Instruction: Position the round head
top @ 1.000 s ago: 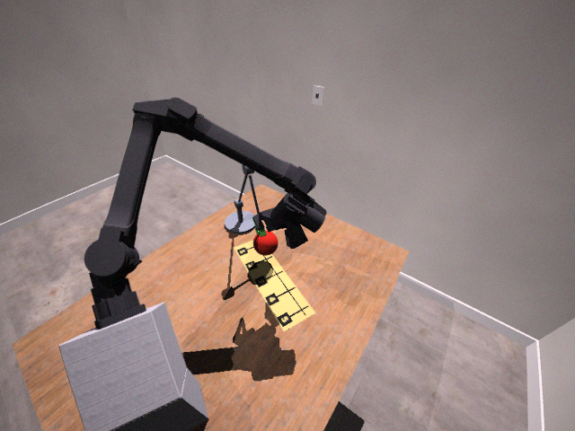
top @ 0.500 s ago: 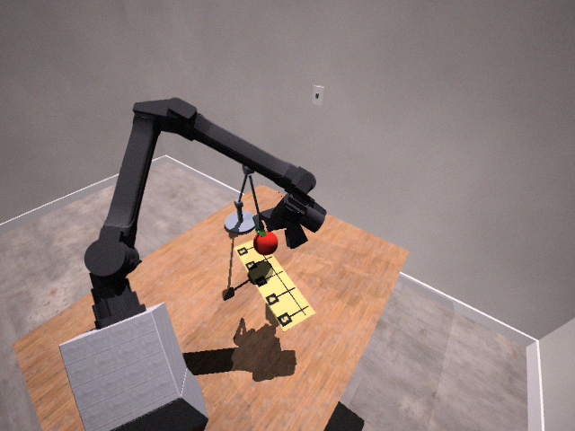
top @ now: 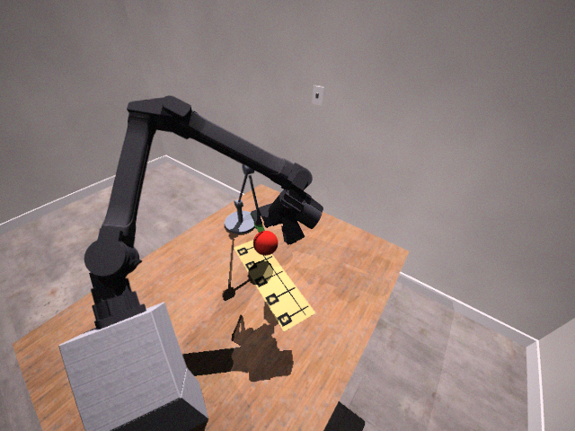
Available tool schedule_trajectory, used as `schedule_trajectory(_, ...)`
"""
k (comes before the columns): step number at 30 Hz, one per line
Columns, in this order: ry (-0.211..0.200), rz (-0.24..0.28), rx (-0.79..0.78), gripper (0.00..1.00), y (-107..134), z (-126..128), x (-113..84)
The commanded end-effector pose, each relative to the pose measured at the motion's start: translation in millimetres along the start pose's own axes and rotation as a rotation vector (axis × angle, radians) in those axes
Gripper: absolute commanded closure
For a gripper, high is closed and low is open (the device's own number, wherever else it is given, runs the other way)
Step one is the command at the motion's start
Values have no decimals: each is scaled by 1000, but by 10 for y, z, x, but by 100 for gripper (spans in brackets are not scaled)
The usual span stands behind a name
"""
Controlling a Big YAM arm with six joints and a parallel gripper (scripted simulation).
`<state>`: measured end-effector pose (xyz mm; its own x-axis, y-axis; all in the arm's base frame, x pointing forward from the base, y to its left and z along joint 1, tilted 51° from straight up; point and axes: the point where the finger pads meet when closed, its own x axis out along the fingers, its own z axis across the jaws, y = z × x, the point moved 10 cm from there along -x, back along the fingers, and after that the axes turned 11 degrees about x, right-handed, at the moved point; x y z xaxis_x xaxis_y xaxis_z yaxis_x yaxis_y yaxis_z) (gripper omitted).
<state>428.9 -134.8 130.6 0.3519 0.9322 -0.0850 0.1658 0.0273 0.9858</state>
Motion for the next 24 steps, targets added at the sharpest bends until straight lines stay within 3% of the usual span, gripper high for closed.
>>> schedule_trajectory(1, -12, 36, 3, 0, 258, 3, -142)
schedule_trajectory(6, -26, 58, 4, 0, 353, -7, -170)
schedule_trajectory(21, -32, 36, -20, 0, 328, -10, 311)
schedule_trajectory(24, -29, 38, -20, 0, 331, -10, 335)
